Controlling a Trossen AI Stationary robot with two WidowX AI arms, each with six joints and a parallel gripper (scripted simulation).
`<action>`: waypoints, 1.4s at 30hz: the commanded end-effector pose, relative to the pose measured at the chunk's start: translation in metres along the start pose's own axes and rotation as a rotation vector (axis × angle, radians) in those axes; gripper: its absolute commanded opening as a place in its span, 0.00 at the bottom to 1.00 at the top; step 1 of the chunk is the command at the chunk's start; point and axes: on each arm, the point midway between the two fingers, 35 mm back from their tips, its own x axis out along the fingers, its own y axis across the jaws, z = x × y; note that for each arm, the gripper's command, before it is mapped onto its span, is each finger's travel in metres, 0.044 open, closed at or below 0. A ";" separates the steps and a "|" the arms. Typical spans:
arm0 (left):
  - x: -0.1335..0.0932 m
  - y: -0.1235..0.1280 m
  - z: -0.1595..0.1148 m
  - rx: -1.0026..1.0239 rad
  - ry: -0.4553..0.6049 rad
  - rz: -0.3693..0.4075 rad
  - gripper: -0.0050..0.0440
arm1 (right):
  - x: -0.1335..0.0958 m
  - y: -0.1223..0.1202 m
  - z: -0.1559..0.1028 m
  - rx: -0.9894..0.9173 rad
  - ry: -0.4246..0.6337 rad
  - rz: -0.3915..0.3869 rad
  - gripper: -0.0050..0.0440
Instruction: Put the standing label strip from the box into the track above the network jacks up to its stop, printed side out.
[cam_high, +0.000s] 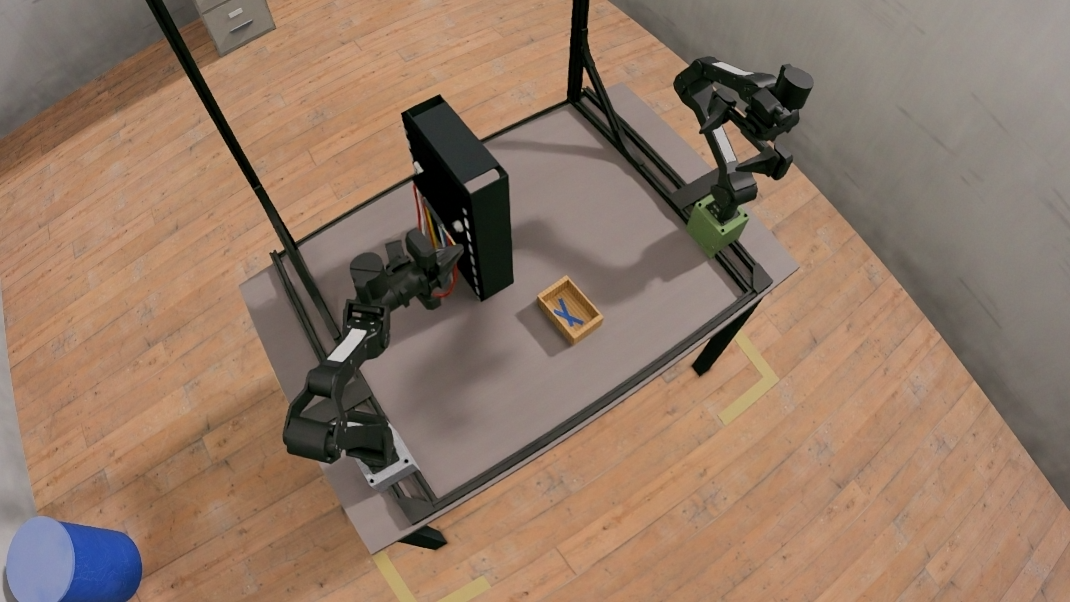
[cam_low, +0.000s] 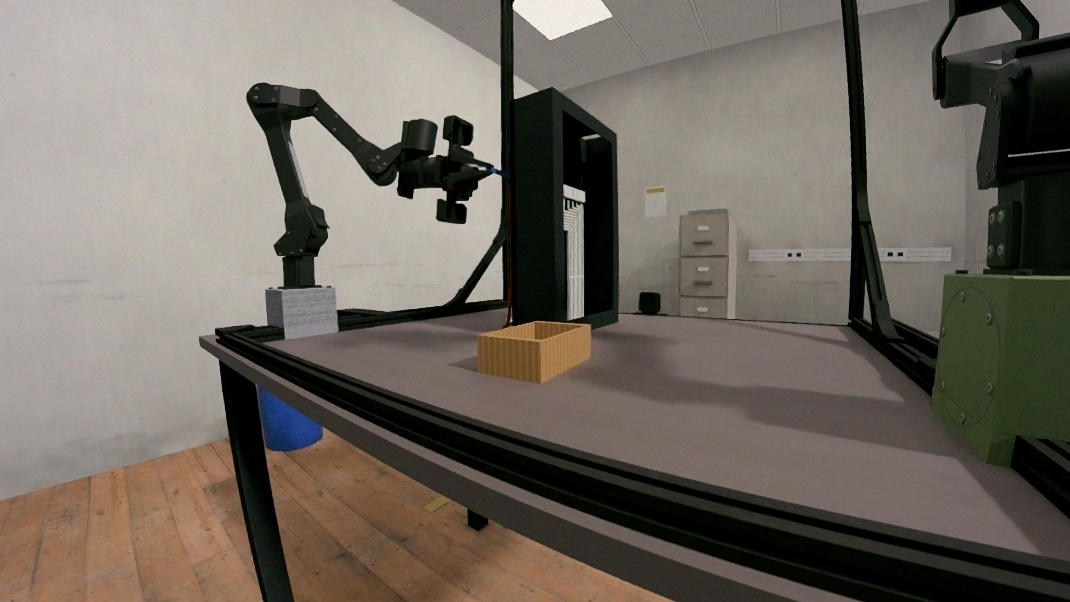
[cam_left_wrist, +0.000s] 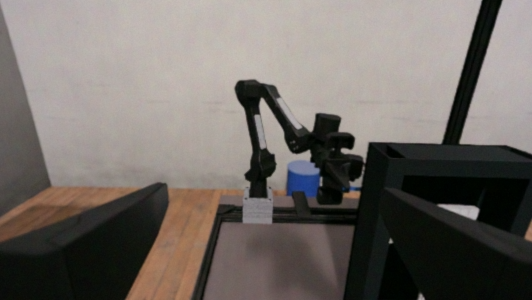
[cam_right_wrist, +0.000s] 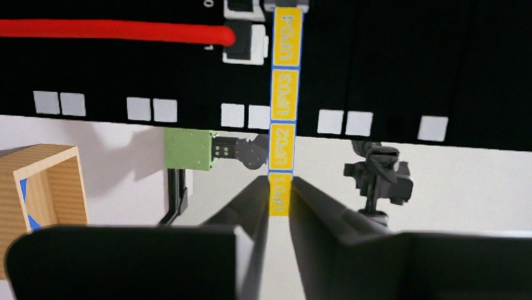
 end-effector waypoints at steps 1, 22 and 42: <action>0.000 0.000 0.003 0.006 0.000 -0.002 1.00 | 0.000 -0.016 0.002 0.030 -0.003 -0.031 0.00; 0.000 0.000 0.003 0.006 0.000 -0.002 1.00 | -0.001 -0.015 -0.001 0.029 -0.003 -0.031 0.00; 0.000 0.000 0.003 0.006 0.000 -0.002 1.00 | 0.000 -0.012 -0.002 0.029 -0.003 -0.031 0.00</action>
